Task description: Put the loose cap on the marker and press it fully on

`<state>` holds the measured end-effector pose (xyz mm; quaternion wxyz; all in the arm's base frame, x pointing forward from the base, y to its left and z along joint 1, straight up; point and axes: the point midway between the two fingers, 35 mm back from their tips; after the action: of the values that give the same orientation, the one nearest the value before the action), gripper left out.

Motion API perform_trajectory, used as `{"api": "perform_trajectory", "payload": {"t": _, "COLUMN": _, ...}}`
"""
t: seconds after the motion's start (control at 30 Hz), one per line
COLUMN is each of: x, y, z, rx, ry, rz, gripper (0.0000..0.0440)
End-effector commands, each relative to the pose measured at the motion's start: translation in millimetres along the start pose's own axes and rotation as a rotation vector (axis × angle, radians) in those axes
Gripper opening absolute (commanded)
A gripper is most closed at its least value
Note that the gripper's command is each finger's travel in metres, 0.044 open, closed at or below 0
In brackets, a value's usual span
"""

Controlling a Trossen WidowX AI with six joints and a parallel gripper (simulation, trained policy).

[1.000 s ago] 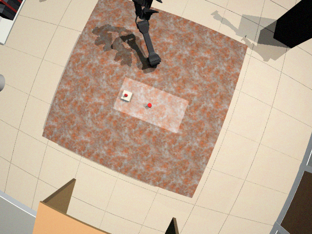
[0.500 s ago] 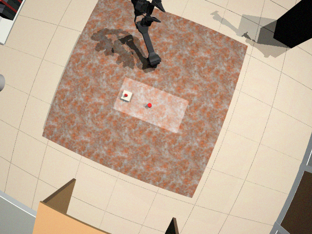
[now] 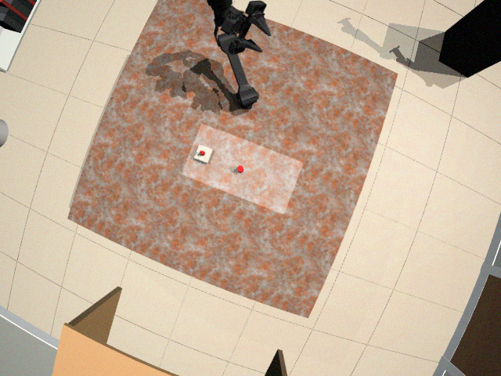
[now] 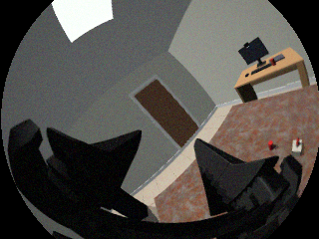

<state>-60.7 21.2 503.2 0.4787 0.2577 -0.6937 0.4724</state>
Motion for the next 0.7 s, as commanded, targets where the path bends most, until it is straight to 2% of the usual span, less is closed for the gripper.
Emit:
{"api": "perform_trajectory", "payload": {"t": 0.0, "x": -8.8, "y": -5.2, "z": -16.3, "rx": 0.024, "ry": 0.057, "rz": -0.026, "gripper": 0.0301}}
{"api": "perform_trajectory", "payload": {"t": 0.67, "x": -43.0, "y": -16.6, "z": -72.4, "rx": 0.12, "ry": 0.261, "rz": -0.126, "gripper": 0.0323}}
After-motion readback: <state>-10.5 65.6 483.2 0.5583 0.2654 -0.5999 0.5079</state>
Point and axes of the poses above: the point midway between the two fingers, 35 mm back from their tips, its own z axis back along the fingers, its own x axis across the jaws, y = z × x, and after that the axes turned 14 degrees about -z, right-handed
